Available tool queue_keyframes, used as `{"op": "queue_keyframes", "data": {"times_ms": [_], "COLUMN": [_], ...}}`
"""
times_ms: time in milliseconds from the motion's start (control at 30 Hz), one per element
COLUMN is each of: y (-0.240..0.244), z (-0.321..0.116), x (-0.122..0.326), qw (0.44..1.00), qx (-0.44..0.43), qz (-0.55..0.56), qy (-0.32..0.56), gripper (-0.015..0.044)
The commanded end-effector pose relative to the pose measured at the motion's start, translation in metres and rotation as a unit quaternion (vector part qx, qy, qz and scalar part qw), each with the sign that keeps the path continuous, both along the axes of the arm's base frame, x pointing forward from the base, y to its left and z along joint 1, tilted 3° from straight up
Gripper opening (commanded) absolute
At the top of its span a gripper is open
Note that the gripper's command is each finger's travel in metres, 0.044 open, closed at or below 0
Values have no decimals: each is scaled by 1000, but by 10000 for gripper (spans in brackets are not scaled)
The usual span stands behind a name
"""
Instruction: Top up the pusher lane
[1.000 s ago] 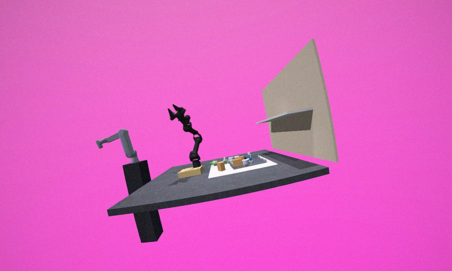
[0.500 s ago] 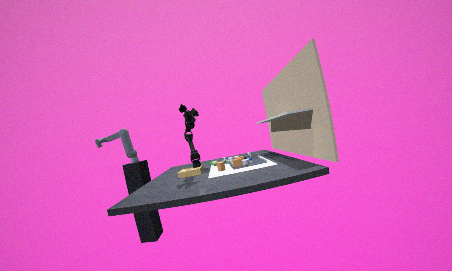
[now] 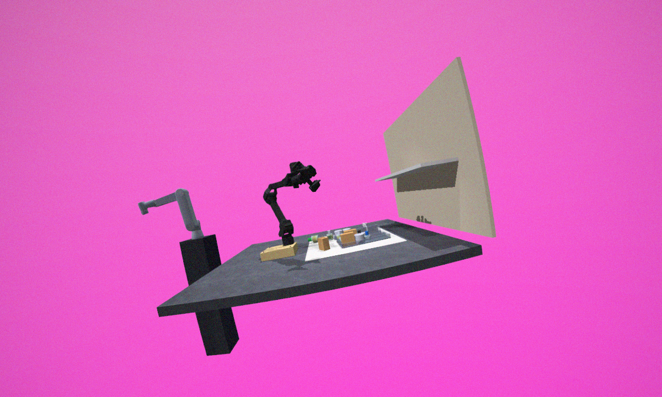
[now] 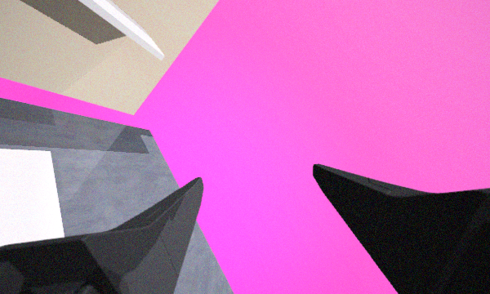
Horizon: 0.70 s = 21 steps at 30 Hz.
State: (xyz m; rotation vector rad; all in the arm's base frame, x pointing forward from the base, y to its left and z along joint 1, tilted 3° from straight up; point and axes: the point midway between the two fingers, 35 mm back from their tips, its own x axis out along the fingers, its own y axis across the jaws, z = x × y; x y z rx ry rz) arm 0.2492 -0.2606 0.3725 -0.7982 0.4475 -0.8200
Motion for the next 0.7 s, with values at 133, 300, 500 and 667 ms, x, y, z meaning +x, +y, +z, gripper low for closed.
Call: {"op": "queue_keyframes", "data": {"times_ms": [133, 300, 500, 667], "y": [67, 133, 220, 295], "z": [-71, -121, -177, -219], "x": [79, 112, 121, 104], "qw": [975, 931, 864, 801], "qx": [186, 311, 436, 512], "qz": [120, 169, 186, 163], "qy": [31, 82, 171, 264], "gripper": [440, 440, 440, 440]}}
